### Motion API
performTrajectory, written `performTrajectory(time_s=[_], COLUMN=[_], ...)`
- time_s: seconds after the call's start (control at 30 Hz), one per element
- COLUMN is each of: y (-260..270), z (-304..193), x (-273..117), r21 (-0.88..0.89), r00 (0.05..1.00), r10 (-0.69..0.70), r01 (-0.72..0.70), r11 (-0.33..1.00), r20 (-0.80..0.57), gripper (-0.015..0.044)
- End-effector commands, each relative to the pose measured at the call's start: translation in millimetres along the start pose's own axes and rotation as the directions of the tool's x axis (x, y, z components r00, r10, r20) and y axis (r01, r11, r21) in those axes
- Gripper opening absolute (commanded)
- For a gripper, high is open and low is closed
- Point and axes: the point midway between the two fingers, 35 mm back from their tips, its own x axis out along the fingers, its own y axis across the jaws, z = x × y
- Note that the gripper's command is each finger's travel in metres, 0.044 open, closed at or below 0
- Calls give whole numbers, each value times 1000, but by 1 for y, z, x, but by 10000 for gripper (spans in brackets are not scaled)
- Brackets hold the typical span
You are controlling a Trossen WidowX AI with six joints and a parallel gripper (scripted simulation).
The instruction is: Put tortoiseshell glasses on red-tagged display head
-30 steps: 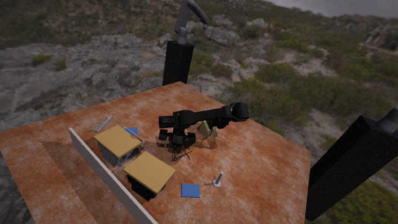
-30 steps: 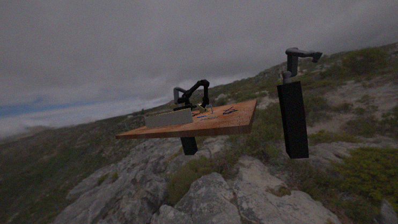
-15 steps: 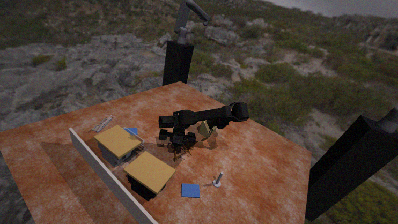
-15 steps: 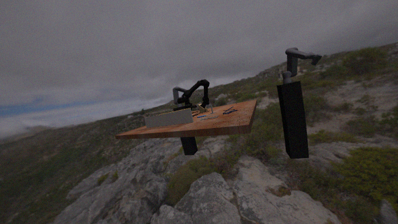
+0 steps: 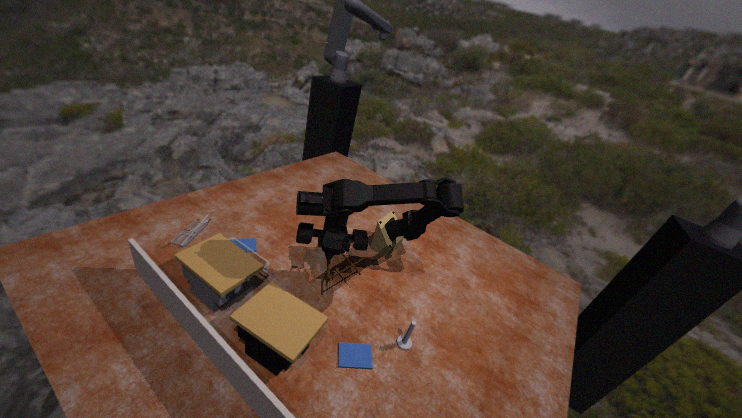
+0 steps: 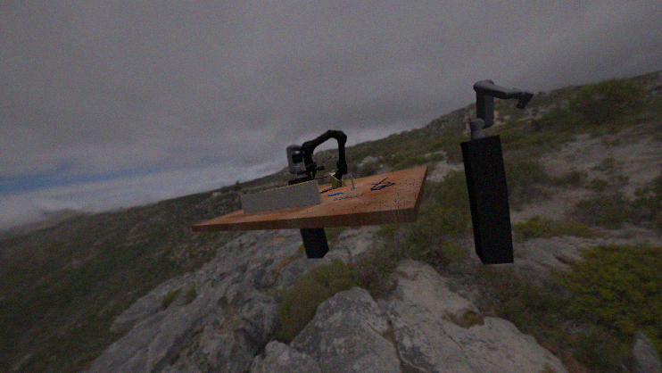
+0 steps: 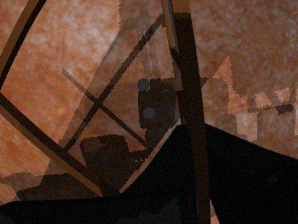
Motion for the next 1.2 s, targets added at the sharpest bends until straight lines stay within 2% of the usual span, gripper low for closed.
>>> performTrajectory(time_s=[0.0,0.27,0.43,1.17], y=[0,0,13,152], z=[0,4,26,149], x=[-29,-37,-39,-38], r21=[-6,-6,-3,-4], r00=[1000,1000,1000,1000], r10=[-7,-7,-15,-7], r01=[7,7,15,7], r11=[1000,1000,1000,1000], r20=[2,2,-3,5], gripper=[0,0,0,0])
